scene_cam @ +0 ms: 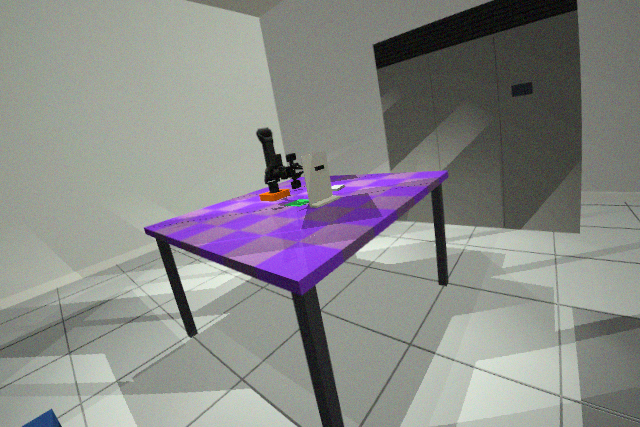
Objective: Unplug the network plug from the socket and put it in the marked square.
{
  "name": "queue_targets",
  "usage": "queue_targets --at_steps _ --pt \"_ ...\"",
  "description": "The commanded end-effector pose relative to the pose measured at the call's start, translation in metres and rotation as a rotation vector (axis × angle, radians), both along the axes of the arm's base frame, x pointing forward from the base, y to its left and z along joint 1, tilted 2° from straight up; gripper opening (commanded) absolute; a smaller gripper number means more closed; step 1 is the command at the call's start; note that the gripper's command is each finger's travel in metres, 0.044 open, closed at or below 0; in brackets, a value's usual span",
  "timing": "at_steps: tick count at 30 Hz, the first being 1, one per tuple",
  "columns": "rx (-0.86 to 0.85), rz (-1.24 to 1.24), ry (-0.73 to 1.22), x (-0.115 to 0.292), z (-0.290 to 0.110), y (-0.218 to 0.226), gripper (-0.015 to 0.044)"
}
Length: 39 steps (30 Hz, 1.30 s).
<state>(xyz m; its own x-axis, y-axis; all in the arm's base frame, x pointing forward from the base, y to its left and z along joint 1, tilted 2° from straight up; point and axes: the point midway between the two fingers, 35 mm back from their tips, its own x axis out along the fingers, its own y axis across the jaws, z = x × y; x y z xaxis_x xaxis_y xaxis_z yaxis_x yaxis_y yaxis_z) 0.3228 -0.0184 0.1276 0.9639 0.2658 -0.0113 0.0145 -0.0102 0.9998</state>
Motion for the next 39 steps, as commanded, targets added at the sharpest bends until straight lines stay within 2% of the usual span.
queue_targets --at_steps 1,15,39 --pt "0.002 0.002 0.003 -0.003 -0.001 0.000 0.0000" --pt "0.002 0.002 0.004 -0.012 -0.001 0.000 0.0000" --pt "0.001 0.001 0.002 -0.014 0.029 -0.002 0.0000"
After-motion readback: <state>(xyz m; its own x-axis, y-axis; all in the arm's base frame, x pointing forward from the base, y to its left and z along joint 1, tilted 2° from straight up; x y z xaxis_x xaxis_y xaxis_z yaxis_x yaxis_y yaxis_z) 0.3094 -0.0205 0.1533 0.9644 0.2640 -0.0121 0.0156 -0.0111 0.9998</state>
